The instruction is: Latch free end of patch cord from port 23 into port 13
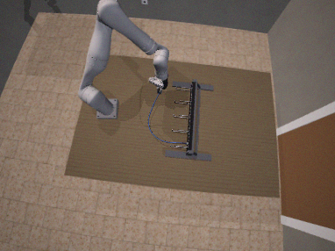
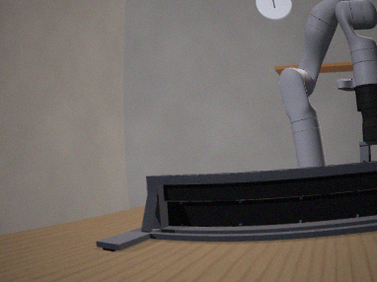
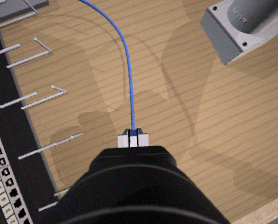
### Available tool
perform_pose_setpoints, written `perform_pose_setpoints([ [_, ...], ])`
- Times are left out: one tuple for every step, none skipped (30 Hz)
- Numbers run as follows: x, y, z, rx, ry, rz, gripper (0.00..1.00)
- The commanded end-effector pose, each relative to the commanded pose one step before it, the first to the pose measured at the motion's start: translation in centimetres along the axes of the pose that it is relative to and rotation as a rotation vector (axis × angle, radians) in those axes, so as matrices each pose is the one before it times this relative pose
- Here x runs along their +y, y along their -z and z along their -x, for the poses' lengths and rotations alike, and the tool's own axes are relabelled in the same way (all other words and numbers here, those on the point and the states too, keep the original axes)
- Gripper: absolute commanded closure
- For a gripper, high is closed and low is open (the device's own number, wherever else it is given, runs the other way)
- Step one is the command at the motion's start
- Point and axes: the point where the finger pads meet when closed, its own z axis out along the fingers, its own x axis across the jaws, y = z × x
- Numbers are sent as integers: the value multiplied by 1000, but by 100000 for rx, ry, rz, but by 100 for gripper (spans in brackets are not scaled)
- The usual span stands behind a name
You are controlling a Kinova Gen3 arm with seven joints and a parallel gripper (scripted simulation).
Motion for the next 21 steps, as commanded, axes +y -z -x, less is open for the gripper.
perform_pose_setpoints([
  [-320,100,612,-189,-3046,51,100],
  [-97,39,168,-6,-1248,7,100],
  [-89,37,169,-2,-1238,1,100],
  [-86,36,172,0,-1248,-1,100],
  [-86,37,176,-1,-1271,-1,100],
  [-86,38,180,-1,-1295,0,100],
  [-86,39,184,-2,-1318,1,100],
  [-86,40,189,-3,-1340,2,100],
  [0,0,0,0,0,0,100],
  [0,0,0,0,0,0,100],
  [-85,41,193,-4,-1361,3,100],
  [-85,43,197,-4,-1382,4,100],
  [-84,44,201,-5,-1403,5,100],
  [-83,45,205,-6,-1423,6,100],
  [-82,46,208,-7,-1442,7,100],
  [-72,42,206,-2,-1420,1,100],
  [-68,41,208,0,-1422,-1,100],
  [-66,42,211,-1,-1438,0,100],
  [-65,43,214,-2,-1454,1,100],
  [-63,44,217,-3,-1469,2,100],
  [-62,45,221,-3,-1483,3,100],
])
